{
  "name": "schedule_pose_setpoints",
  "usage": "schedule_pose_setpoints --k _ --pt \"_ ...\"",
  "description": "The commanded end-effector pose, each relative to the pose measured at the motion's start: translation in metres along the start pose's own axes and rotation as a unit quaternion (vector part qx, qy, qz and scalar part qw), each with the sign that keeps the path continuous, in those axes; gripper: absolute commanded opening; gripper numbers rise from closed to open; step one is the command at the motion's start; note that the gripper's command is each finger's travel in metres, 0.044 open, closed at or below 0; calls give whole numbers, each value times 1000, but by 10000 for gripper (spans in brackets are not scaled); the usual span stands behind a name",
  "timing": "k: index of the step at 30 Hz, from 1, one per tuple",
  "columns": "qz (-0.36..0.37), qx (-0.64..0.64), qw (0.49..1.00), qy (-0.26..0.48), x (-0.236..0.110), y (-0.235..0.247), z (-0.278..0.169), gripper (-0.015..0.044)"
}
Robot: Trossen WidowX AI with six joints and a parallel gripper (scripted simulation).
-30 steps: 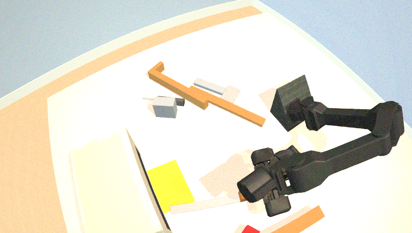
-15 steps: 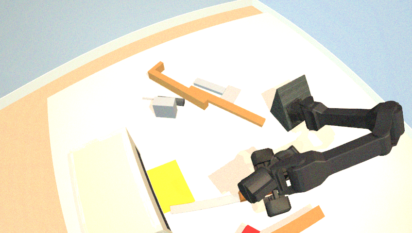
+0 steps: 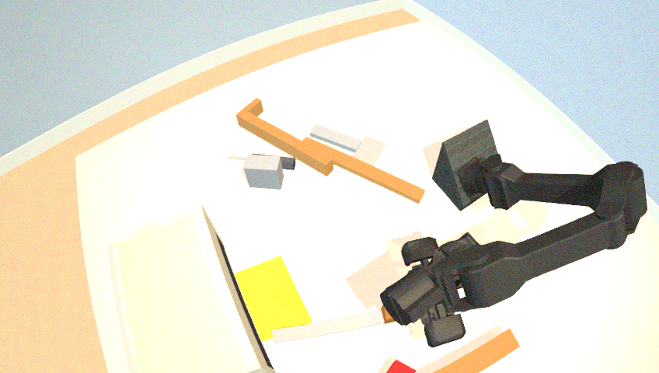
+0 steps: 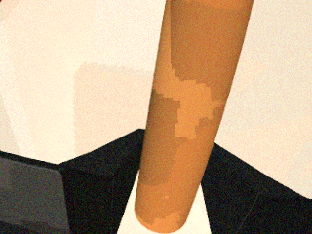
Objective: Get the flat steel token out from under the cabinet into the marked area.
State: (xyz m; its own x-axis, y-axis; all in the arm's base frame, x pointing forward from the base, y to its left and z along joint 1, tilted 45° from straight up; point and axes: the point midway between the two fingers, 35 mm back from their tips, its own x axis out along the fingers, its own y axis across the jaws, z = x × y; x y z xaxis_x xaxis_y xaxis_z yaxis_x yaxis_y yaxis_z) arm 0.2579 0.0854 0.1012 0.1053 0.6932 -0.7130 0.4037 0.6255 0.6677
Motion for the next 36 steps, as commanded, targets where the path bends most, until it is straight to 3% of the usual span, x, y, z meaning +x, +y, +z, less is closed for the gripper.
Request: schedule_pose_setpoints --k 1,2,36 --pt "1 -1 1000 0 0 0 0 26" --pt "1 -1 1000 0 0 0 0 0" --pt "0 -2 1000 1 -1 2 35 0"
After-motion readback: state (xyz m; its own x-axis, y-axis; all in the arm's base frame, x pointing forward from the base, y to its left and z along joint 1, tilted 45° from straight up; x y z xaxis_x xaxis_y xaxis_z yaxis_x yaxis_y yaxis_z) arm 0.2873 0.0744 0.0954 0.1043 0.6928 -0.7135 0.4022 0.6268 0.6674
